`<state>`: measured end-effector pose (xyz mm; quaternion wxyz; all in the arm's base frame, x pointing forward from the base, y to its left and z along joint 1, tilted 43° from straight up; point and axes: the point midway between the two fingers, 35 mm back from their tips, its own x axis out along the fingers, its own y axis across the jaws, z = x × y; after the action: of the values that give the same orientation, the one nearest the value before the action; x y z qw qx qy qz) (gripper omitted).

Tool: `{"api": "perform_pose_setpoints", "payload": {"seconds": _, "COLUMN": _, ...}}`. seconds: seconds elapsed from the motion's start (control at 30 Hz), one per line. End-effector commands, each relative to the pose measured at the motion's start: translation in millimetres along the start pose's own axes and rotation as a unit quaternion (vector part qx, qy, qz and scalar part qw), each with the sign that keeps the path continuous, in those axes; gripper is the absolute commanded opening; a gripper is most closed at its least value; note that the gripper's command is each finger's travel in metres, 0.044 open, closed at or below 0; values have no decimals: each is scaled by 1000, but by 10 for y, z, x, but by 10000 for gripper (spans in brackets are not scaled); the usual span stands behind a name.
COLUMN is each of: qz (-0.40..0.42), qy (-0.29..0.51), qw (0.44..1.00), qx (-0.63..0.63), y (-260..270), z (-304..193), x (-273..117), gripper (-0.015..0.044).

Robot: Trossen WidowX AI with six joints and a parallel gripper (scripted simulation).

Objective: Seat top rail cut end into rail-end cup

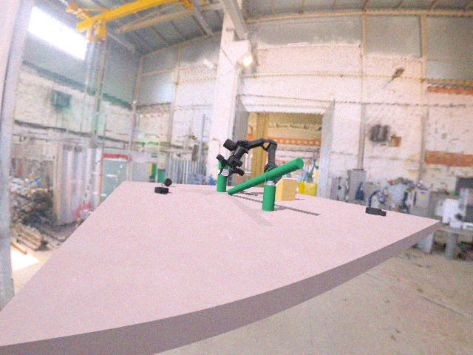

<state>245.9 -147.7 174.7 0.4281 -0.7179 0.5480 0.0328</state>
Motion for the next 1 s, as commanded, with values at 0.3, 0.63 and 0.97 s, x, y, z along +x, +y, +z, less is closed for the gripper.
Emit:
{"api": "perform_pose_setpoints", "payload": {"seconds": 0.3, "qz": 0, "qy": -35, "qw": 997, "qx": -63, "y": 111, "z": -5, "x": -63, "gripper": 0}}
{"api": "perform_pose_setpoints", "payload": {"seconds": 0.63, "qz": 0, "qy": -54, "qw": 994, "qx": -96, "y": 170, "z": -18, "x": -98, "gripper": 0}}
{"api": "perform_pose_setpoints", "payload": {"seconds": 0.97, "qz": 0, "qy": -55, "qw": 994, "qx": -98, "y": 173, "z": -19, "x": -100, "gripper": 0}}
